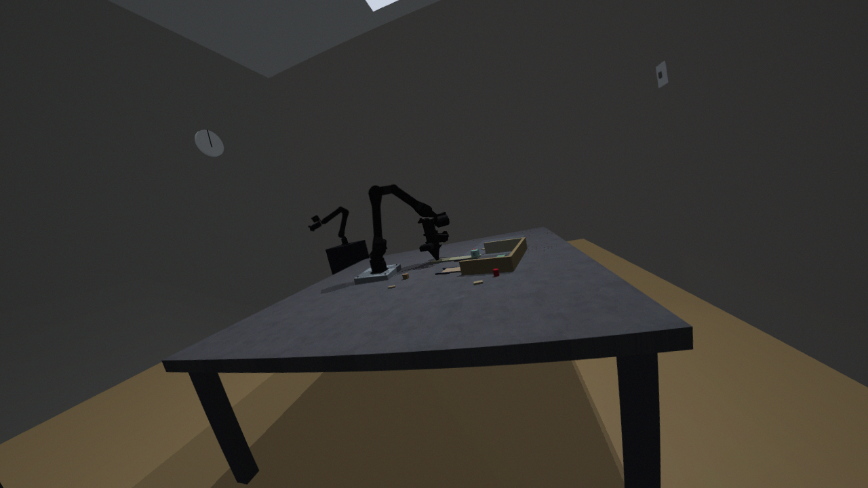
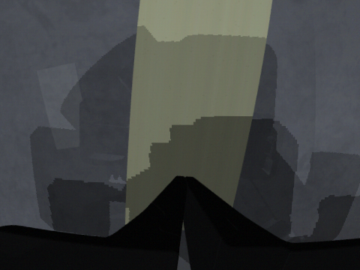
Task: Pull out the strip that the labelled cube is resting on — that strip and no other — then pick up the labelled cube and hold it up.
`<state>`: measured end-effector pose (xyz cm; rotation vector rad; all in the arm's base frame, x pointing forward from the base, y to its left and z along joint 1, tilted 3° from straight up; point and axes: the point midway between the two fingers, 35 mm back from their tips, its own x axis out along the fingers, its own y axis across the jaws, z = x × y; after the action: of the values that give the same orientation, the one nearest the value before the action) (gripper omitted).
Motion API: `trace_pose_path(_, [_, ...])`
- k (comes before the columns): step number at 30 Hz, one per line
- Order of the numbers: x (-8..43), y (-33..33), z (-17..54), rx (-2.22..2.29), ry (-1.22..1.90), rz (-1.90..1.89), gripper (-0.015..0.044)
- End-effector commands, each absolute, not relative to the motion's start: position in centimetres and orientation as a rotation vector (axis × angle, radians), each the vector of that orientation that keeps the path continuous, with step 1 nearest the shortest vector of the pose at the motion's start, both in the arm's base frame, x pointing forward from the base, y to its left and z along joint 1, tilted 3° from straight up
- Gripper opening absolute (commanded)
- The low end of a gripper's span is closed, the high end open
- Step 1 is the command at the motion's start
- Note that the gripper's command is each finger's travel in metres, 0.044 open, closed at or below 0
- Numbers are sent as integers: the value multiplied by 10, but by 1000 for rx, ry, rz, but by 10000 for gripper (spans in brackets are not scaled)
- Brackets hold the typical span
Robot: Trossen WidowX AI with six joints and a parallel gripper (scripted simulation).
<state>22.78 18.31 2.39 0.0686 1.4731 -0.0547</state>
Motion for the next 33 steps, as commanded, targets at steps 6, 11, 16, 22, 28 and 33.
trace_pose_path(6, [207,182,16,55,1499,-65,0])
trace_pose_path(11, [200,183,15,55,1499,-65,0])
trace_pose_path(16, [200,183,15,55,1499,-65,0])
trace_pose_path(22, [206,187,64,56,1498,-64,0])
trace_pose_path(28, [216,185,63,70,1497,-78,53])
trace_pose_path(33, [235,183,67,85,1494,-92,184])
